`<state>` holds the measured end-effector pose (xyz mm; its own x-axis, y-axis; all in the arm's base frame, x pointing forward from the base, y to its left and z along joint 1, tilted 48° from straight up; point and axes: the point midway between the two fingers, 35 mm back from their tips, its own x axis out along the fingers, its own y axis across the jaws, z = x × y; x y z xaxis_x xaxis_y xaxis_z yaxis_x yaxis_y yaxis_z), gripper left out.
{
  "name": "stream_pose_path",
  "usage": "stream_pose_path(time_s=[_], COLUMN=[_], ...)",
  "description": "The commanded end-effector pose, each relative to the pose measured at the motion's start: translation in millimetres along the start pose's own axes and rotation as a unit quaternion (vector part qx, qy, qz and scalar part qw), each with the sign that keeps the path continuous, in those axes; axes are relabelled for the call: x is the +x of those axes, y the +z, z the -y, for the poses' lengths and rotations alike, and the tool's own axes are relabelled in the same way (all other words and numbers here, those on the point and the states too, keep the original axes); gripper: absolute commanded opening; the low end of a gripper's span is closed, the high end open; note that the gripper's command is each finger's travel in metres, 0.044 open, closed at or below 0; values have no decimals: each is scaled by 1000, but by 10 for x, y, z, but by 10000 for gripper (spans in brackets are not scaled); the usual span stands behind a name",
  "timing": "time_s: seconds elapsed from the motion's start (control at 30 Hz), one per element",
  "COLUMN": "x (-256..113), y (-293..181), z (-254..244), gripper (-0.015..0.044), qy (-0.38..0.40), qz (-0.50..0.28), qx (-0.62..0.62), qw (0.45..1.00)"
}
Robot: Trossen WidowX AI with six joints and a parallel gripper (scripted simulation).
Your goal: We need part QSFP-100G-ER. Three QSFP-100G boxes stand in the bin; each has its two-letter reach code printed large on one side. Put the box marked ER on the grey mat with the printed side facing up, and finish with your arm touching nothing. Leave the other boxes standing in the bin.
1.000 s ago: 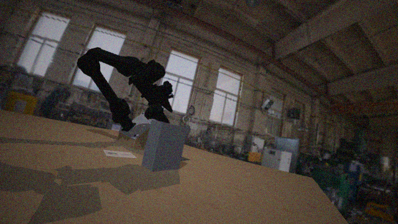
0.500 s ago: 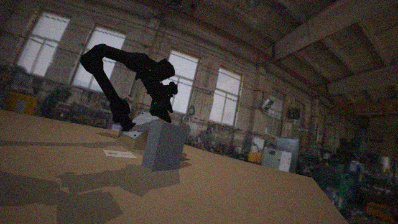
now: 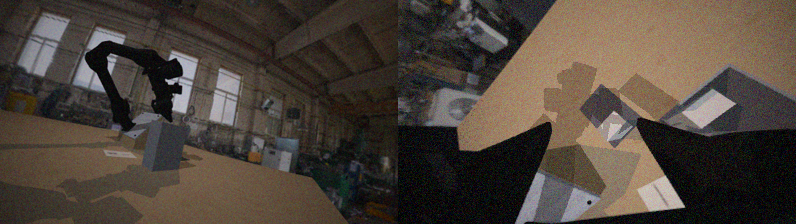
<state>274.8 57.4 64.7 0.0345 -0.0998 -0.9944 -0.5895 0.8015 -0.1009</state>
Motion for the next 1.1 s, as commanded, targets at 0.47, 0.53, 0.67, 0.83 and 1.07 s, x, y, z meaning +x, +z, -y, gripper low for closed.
stream_pose_path(time_s=[0.47,0.53,0.67,0.83,1.07], x=[-1,-2,-2,9,26], y=[137,149,150,167,209], z=[-36,-40,-40,-52,-76], gripper=[440,440,440,440,440], qy=[-46,-50,-50,-58,-74], qz=[-160,-171,-173,-204,-264], qx=[-120,-129,-130,-151,-195], qw=[979,975,975,965,942])
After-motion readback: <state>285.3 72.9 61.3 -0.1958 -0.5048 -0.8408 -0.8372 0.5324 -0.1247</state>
